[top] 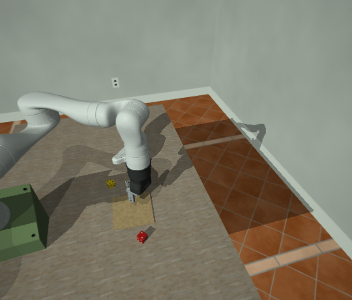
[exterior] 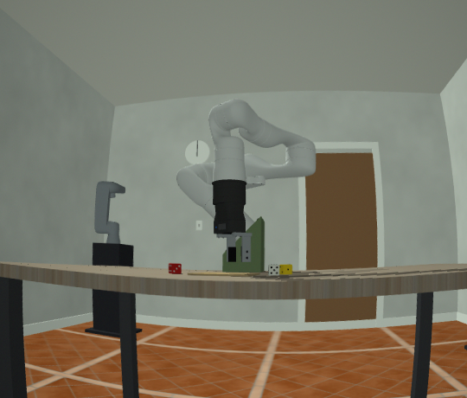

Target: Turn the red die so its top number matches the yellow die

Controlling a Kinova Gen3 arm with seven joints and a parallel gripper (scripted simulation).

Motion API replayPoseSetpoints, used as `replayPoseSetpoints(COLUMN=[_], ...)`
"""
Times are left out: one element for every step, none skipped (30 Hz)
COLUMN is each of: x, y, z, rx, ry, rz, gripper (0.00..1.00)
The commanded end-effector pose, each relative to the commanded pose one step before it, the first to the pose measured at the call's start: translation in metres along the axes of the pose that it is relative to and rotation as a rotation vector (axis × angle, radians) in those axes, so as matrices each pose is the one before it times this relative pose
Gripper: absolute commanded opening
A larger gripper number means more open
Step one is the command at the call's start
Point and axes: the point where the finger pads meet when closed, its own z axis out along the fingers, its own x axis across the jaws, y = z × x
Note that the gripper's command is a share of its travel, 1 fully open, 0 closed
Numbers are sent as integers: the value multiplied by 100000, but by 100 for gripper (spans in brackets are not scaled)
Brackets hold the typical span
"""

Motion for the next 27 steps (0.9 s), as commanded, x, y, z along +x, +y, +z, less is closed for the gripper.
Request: replayPoseSetpoints(x=[983,331,318,304,290,274,259,243,226,209,193,176,159,142,126,0,0,110,95,80,66,53,41,30,21,13,7], y=[-833,-358,-344,-329,-313,-297,-280,-262,-244,-227,-208,-190,-172,-154,-136,0,0,-119,-103,-86,-71,-57,-44,-33,-23,-14,-7], z=[-476,0,0,0,0,0,0,0,0,0,0,0,0,0,0,0,0,0,0,0,0,0,0,0,0,0,0], rx=[-1700,0,0,0,0,0,0,0,0,0,0,0,0,0,0,0,0,0,0,0,0,0,0,0,0,0,0], ry=[396,0,0,0,0,0,0,0,0,0,0,0,0,0,0,0,0,0,0,0,0,0,0,0,0,0,0], rz=[-1140,0,0,0,0,0,0,0,0,0,0,0,0,0,0,0,0,0,0,0,0,0,0,0,0,0,0], gripper=[100,100,100,100,100,100,100,100,100,100,100,100,100,100,100,100,100,100,100,100,100,100,100,100,100,100,100])
